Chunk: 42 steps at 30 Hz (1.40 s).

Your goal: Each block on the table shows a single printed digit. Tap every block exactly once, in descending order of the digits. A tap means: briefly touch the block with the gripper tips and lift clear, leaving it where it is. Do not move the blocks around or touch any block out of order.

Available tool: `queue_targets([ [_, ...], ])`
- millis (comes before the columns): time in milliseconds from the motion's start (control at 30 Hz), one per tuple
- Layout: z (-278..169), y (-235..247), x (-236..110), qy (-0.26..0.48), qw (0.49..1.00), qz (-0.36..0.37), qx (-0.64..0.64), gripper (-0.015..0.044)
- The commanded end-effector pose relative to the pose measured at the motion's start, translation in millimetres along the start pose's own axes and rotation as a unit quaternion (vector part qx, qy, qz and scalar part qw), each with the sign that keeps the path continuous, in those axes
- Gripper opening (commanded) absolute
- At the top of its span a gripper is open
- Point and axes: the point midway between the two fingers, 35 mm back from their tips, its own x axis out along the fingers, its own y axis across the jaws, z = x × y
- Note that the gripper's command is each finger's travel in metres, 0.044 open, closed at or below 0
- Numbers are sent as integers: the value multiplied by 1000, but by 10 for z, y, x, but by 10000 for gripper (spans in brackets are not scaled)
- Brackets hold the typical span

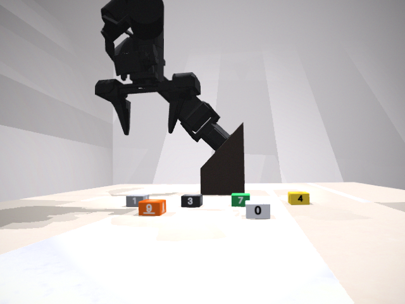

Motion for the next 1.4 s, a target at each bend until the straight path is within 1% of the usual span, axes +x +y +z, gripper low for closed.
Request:
queue_targets([
  [0, -2, 625, 19, 6, 1000, 2, -14, 400],
  [67, -17, 745, 21, 6, 1000, 1, -13, 400],
  [867, -15, 770, 20, 6, 1000, 1, -13, 400],
  [933, -7, 972, 11, 6, 1000, 3, -14, 400],
  [1033, -45, 1444, 7, 6, 1000, 4, -14, 400],
  [1100, -86, 1643, 13, 6, 1000, 3, -13, 400],
  [1367, -92, 1668, 14, 6, 1000, 3, -13, 400],
])
